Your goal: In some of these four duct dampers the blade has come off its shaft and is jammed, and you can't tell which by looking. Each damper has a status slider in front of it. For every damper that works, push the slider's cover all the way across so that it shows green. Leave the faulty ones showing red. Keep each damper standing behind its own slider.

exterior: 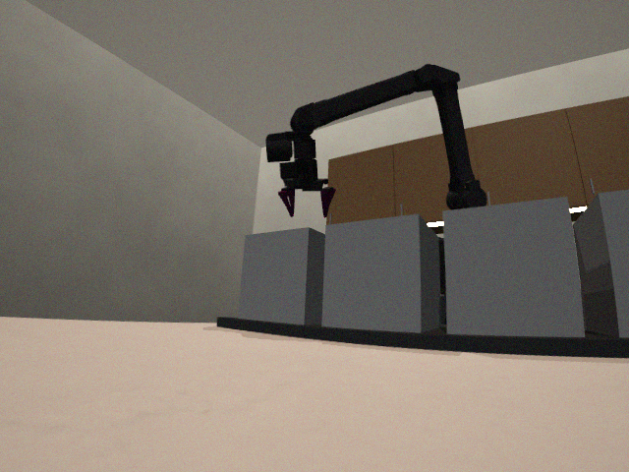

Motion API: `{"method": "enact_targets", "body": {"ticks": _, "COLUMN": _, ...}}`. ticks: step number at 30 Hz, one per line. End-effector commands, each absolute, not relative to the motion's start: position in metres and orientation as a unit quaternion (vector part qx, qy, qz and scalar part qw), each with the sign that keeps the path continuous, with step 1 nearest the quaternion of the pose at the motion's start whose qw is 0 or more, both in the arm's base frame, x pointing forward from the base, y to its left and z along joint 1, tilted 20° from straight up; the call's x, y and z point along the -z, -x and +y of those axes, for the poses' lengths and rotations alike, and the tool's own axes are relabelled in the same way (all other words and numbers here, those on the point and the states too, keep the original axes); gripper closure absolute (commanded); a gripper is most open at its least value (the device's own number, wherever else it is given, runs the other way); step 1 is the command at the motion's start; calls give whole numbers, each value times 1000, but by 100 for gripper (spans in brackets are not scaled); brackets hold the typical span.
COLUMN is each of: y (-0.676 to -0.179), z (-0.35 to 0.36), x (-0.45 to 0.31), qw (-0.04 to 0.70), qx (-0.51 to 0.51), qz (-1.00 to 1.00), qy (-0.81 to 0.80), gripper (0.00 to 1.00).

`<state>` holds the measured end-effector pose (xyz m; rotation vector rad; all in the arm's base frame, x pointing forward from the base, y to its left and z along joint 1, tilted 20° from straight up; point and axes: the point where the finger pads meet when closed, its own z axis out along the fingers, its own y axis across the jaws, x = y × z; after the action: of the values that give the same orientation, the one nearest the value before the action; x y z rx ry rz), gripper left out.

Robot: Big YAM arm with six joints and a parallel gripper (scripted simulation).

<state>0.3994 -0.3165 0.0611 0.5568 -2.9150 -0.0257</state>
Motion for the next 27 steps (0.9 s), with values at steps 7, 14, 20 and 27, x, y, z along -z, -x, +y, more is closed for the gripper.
{"method": "enact_targets", "body": {"ticks": 7, "y": -459, "z": -308, "x": -104, "qw": -3, "qx": -15, "qz": -990, "qy": -143, "gripper": 0}}
{"method": "enact_targets", "body": {"ticks": 14, "y": -485, "z": -288, "x": -113, "qw": -50, "qx": 6, "qz": -991, "qy": -122, "gripper": 0}}
{"method": "enact_targets", "body": {"ticks": 20, "y": -506, "z": -268, "x": -126, "qw": -87, "qx": 23, "qz": -990, "qy": -112, "gripper": 0}}
{"method": "enact_targets", "body": {"ticks": 27, "y": -521, "z": -257, "x": -133, "qw": -115, "qx": 43, "qz": -988, "qy": -97, "gripper": 0}}
